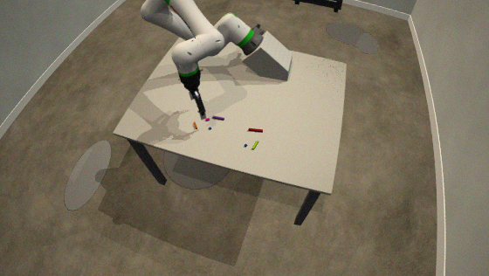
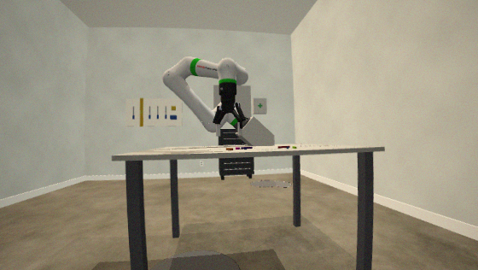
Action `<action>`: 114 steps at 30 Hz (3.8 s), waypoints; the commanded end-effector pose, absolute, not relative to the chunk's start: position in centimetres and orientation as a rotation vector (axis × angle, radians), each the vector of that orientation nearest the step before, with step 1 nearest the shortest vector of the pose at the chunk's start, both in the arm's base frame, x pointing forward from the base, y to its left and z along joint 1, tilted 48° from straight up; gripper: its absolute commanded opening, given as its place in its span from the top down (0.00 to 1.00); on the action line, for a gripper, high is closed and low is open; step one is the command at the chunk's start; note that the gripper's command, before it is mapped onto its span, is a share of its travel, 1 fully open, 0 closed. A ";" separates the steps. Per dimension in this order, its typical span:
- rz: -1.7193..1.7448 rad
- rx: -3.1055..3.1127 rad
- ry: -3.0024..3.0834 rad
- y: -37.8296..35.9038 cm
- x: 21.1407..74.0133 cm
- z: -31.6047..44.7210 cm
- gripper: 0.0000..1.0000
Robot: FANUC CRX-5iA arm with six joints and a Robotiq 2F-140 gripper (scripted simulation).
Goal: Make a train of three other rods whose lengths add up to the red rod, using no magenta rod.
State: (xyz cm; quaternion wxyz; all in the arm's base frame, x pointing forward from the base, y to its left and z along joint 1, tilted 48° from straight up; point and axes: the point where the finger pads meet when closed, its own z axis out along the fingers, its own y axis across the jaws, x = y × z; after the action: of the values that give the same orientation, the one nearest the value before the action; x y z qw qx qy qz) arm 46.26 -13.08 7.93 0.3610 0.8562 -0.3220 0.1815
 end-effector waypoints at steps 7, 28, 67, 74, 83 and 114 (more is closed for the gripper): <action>0.475 2.201 -0.847 -13.0 46.3 7.9 0.00; 0.735 1.944 -1.466 -11.7 47.3 6.6 0.00; 1.125 1.067 -2.450 -9.2 48.9 4.1 0.00; 1.177 0.856 -2.590 -8.7 49.2 3.6 0.00; 1.233 0.565 -2.748 -8.2 49.5 3.0 0.00; 1.291 0.096 -2.928 -7.3 50.0 2.1 0.00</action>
State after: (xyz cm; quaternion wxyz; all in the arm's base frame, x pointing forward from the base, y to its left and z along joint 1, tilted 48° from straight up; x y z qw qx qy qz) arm 49.98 -7.36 2.10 -0.0295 0.0301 -0.9142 0.4030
